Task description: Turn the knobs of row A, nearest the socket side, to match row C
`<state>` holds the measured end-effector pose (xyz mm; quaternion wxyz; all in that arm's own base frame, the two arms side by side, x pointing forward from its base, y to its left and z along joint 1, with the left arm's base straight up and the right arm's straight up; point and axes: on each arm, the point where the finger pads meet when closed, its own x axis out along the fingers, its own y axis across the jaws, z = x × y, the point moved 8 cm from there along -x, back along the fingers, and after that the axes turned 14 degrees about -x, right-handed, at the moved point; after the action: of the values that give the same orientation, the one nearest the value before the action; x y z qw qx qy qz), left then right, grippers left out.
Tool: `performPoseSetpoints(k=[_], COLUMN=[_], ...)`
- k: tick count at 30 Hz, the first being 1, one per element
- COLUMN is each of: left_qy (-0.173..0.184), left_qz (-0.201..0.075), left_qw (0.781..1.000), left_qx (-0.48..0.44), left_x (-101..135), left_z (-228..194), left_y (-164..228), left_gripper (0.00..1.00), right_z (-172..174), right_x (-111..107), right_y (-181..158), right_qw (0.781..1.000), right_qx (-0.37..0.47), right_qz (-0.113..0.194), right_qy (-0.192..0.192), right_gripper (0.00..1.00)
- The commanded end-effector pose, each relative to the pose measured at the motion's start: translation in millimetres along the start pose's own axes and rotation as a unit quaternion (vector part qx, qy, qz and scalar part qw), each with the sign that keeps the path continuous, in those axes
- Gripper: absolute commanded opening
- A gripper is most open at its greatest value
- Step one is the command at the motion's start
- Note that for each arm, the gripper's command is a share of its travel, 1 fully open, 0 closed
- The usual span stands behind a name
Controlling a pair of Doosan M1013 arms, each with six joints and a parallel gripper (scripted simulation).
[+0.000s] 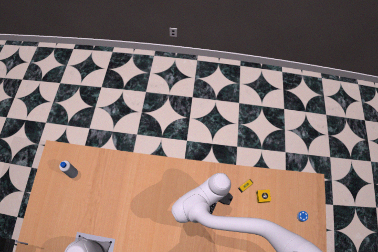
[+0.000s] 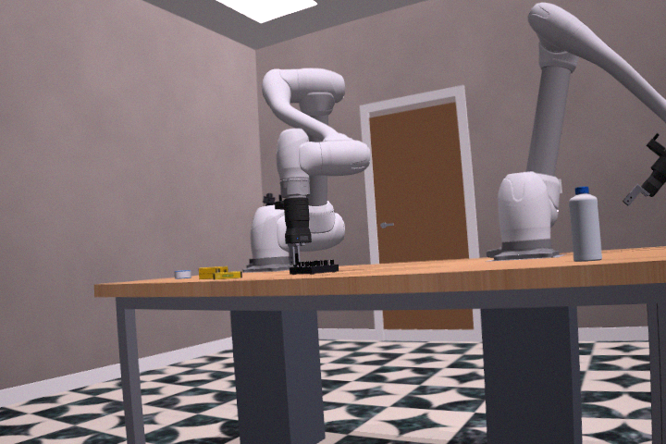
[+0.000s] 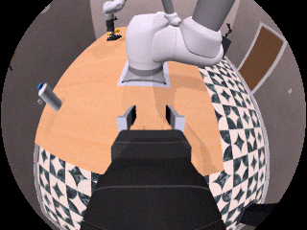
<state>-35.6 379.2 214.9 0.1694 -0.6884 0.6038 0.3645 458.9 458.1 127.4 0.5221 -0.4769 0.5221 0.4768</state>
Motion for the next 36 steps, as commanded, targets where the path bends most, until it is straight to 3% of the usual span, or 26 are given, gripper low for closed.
performPoseSetpoints(k=[1, 2, 20, 28, 36], left_qy=[-0.001, -0.001, -0.001, -0.001, -0.001], left_qz=[0.000, 0.000, 0.000, 0.000, 0.000], left_qw=[1.000, 1.000, 1.000, 1.000, 1.000], left_qx=[0.000, 0.000, 0.000, 0.000, 0.000], left_x=[-0.5, -0.5, -0.5, -0.5, -0.5], left_z=[-0.1, -0.1, -0.1, -0.1, -0.1], left_y=[0.1, 0.1, 0.1, 0.1, 0.1], left_gripper=[1.00, 1.00, 1.00, 1.00, 1.00], right_z=[0.3, 0.3, 0.3, 0.3, 0.3], right_x=[-0.9, -0.9, -1.6, -30.6, -38.9], right_y=[-0.2, -0.2, -0.2, -0.2, -0.2], right_qw=[1.000, 1.000, 1.000, 1.000, 1.000], right_qx=[0.000, 0.000, 0.000, 0.000, 0.000], right_qz=[0.000, 0.000, 0.000, 0.000, 0.000], right_qy=[-0.001, -0.001, -0.001, -0.001, -0.001], right_gripper=[0.30, 0.46, 0.46, 0.46, 0.46])
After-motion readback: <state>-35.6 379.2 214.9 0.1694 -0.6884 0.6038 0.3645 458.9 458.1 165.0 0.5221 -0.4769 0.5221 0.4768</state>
